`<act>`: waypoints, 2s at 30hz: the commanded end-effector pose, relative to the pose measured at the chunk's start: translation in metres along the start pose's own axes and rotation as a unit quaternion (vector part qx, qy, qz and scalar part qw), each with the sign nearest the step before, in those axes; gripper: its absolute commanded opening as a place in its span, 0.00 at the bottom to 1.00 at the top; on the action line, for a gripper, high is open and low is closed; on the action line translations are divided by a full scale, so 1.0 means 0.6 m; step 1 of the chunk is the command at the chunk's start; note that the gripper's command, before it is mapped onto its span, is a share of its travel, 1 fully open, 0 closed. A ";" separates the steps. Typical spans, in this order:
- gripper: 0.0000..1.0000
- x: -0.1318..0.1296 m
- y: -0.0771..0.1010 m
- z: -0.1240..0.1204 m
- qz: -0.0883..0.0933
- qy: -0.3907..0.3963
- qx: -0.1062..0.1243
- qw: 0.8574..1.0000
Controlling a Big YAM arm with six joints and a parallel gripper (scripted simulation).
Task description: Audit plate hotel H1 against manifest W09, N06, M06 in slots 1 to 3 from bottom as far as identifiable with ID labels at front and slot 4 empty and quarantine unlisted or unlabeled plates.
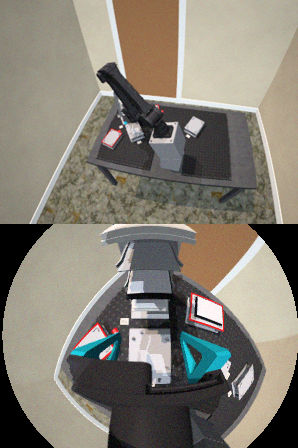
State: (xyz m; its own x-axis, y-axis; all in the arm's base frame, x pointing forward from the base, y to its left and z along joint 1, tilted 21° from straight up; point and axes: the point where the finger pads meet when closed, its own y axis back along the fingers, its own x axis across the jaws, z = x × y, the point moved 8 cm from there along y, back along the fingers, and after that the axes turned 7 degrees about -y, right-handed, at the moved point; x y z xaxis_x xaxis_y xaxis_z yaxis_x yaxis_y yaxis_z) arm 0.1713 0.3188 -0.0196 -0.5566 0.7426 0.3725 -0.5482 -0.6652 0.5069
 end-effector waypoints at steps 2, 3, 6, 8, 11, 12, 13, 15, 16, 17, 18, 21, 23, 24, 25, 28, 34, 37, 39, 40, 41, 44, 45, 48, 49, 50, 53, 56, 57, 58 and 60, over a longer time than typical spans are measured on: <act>1.00 0.005 -0.011 0.026 0.002 0.000 -0.013 1.000; 1.00 0.006 -0.013 0.028 0.002 0.000 -0.013 1.000; 1.00 0.006 -0.017 0.032 0.002 0.000 -0.013 1.000; 1.00 0.011 -0.018 0.031 0.005 0.001 -0.012 1.000; 1.00 0.006 -0.018 0.023 0.003 -0.001 -0.007 1.000; 1.00 0.005 -0.018 0.023 0.003 -0.001 -0.007 1.000; 1.00 0.005 -0.018 0.023 0.003 -0.001 -0.007 1.000; 1.00 0.005 -0.018 0.023 0.003 -0.001 -0.007 1.000; 1.00 0.005 -0.018 0.023 0.003 -0.001 -0.007 1.000; 1.00 0.005 -0.018 0.023 0.003 -0.001 -0.007 1.000; 1.00 0.005 -0.018 0.023 0.003 -0.001 -0.007 1.000; 1.00 0.005 -0.018 0.023 0.003 -0.001 -0.007 1.000; 1.00 0.005 -0.018 0.023 0.003 -0.001 -0.007 1.000; 1.00 0.005 -0.018 0.023 0.003 -0.001 -0.007 1.000; 1.00 0.005 -0.018 0.023 0.003 -0.001 -0.007 1.000; 1.00 0.005 -0.018 0.023 0.003 -0.001 -0.007 1.000; 1.00 0.005 -0.018 0.023 0.003 -0.001 -0.007 1.000; 1.00 0.005 -0.018 0.023 0.003 -0.001 -0.007 1.000; 1.00 0.005 -0.018 0.023 0.003 -0.001 -0.007 1.000; 1.00 0.005 -0.018 0.023 0.003 -0.001 -0.007 1.000; 1.00 0.005 -0.018 0.023 0.003 -0.001 -0.007 1.000; 1.00 0.005 -0.018 0.023 0.003 -0.001 -0.007 1.000; 1.00 0.005 -0.018 0.023 0.003 -0.001 -0.007 1.000; 1.00 0.005 -0.018 0.023 0.003 -0.001 -0.007 1.000; 1.00 0.005 -0.018 0.023 0.003 -0.001 -0.007 1.000; 1.00 0.005 -0.018 0.023 0.003 -0.001 -0.007 1.000; 1.00 0.005 -0.018 0.023 0.003 -0.001 -0.007 1.000; 1.00 0.005 -0.018 0.023 0.003 -0.001 -0.007 1.000; 1.00 0.005 -0.018 0.023 0.003 -0.001 -0.007 1.000; 1.00 0.005 -0.018 0.023 0.003 -0.001 -0.007 1.000; 1.00 0.005 -0.018 0.023 0.003 -0.001 -0.007 1.000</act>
State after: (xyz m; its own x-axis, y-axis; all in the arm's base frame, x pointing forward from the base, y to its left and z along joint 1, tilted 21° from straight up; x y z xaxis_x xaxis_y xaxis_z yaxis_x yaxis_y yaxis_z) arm 0.1810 0.3285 -0.0181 -0.5593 0.7409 0.3719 -0.5456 -0.6667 0.5078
